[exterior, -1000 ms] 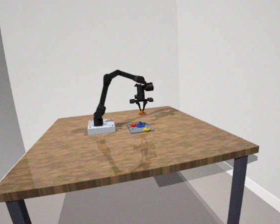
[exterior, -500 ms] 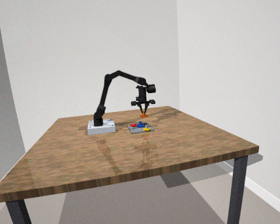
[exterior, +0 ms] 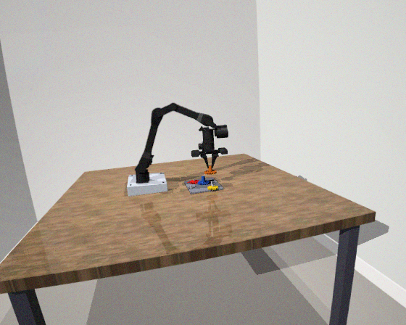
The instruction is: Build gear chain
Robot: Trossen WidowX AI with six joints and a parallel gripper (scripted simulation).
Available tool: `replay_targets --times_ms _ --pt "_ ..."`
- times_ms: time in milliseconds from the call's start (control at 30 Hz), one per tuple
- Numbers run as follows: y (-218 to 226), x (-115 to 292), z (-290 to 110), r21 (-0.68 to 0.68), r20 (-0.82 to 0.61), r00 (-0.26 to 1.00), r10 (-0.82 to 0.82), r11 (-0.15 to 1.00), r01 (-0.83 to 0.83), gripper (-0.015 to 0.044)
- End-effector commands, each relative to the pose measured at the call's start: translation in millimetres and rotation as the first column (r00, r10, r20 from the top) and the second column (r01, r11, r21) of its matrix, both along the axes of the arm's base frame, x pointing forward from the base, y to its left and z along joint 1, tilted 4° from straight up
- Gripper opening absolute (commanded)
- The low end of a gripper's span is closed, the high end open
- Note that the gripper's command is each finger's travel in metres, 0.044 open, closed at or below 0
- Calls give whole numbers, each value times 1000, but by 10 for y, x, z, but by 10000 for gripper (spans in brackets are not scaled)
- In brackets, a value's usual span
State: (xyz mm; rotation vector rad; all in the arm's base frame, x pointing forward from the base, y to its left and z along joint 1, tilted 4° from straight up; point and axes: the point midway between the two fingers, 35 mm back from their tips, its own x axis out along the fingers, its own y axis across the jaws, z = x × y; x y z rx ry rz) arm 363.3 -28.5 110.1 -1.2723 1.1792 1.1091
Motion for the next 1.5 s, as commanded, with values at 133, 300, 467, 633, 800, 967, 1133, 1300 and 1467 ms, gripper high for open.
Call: replay_targets --times_ms 133,300,467,633,800,967,1133,1300,1467 --pt "-186 -7 -62 2 -3 1000 12 1000 -12 0" --pt "-302 -13 -89 0 -3 1000 16 1000 -16 0" --pt "-302 -14 -71 0 -3 1000 16 1000 -16 0" --pt "-301 -14 -69 -3 -4 999 40 999 -40 0" --pt "-301 -14 -69 -12 -10 989 151 989 -151 0" --pt "-301 -15 -69 -23 -18 958 287 958 -287 0" --pt "-301 -15 -70 -33 -29 904 426 904 -426 0" --pt "-301 -15 -70 -36 -33 884 465 884 -466 0" --pt "-301 -14 -74 -37 -34 878 477 878 -478 0"
